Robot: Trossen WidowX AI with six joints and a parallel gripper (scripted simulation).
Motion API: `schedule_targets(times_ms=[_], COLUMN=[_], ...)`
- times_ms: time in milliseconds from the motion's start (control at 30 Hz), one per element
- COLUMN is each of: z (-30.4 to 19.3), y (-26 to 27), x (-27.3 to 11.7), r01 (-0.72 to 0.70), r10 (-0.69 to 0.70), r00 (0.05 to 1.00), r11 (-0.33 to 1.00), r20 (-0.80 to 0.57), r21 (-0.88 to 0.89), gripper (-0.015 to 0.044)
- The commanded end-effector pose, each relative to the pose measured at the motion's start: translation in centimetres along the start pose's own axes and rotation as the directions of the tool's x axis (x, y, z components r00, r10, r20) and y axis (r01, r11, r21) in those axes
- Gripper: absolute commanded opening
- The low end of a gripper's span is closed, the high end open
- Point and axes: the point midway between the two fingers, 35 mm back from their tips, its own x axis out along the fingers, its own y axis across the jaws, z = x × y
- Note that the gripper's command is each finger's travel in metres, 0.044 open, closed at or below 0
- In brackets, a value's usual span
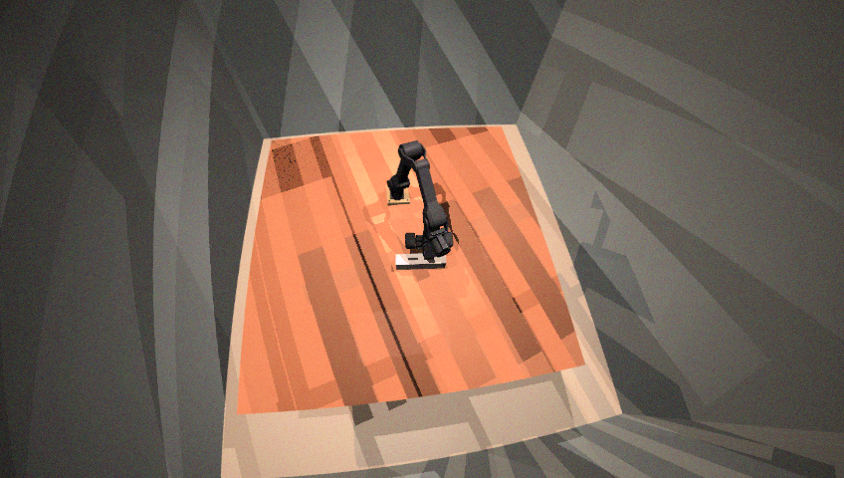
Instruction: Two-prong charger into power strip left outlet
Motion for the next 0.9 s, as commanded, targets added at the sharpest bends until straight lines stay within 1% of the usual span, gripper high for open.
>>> schedule_targets(times_ms=[0,867], z=[-0.01,0.77], y=[0.08,0.08], x=[-0.03,-0.09], r01=[-0.006,-0.006], r10=[0.006,0.006], r00=[1.0,1.0], r11=[1.0,1.0], r20=[-0.001,-0.001], r21=[-0.003,-0.003], gripper=[0.0,0.0])
